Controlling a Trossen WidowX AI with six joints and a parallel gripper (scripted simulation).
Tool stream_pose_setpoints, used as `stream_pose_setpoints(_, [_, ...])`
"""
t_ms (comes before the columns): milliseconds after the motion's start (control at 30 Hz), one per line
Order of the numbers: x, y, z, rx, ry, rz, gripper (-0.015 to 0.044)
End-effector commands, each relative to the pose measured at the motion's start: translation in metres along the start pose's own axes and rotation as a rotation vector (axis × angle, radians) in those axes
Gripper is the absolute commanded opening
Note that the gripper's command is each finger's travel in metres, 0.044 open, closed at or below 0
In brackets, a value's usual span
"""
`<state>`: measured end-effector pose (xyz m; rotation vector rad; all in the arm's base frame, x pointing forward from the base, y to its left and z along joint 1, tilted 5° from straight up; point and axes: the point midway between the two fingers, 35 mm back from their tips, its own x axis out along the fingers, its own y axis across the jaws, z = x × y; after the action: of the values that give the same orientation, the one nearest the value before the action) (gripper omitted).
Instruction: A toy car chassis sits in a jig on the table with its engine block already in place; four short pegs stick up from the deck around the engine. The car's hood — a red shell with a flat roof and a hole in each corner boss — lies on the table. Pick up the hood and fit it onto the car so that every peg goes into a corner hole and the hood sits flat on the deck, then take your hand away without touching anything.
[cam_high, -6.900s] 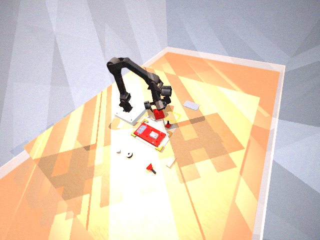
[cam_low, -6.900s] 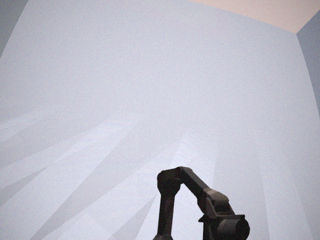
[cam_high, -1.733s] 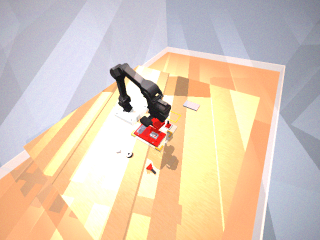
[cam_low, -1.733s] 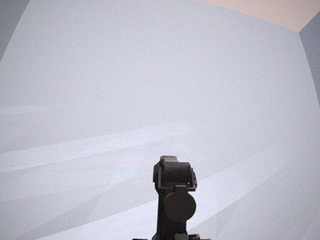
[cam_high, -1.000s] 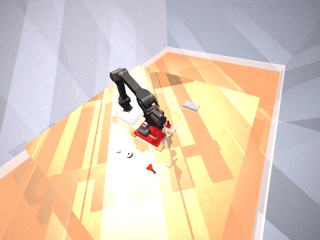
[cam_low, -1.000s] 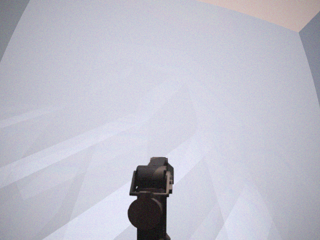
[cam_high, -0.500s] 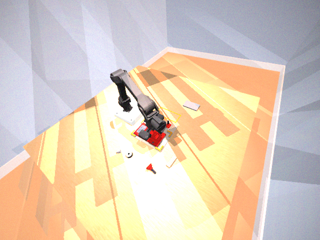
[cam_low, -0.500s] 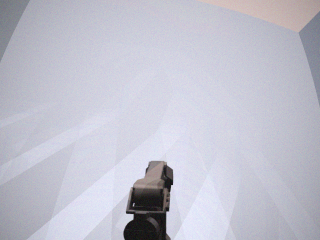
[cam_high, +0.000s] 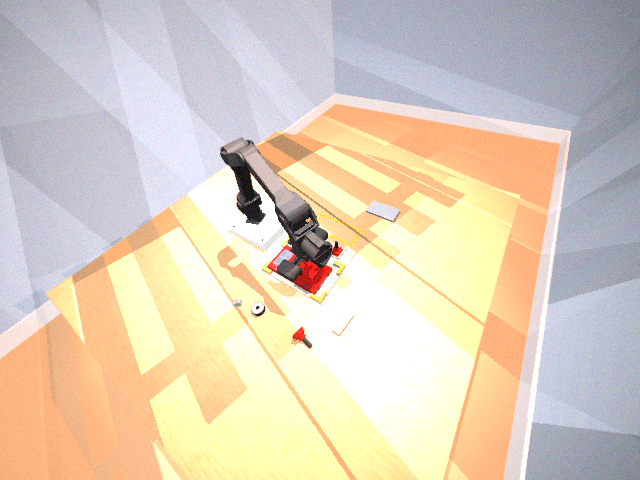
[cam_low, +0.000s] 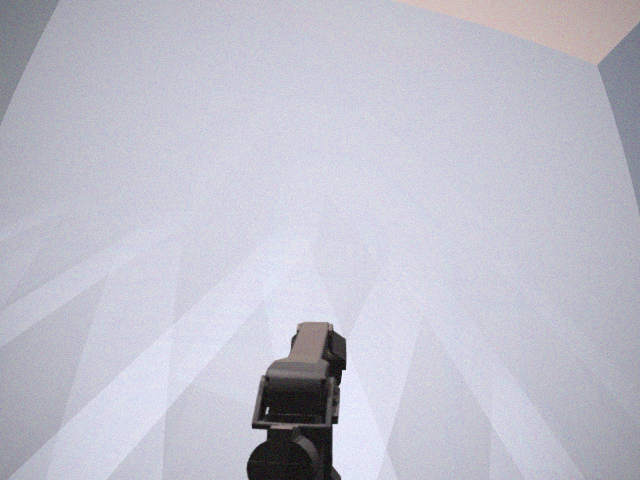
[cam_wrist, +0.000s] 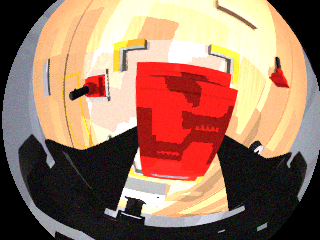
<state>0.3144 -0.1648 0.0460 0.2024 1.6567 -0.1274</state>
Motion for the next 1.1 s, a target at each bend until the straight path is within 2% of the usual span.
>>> stream_pose_setpoints(0, [0.000,-0.001,0.000,-0.004,0.000,-0.005,0.0000])
stream_pose_setpoints(1067, [0.010,-0.002,0.002,-0.004,0.000,-0.005,0.0000])
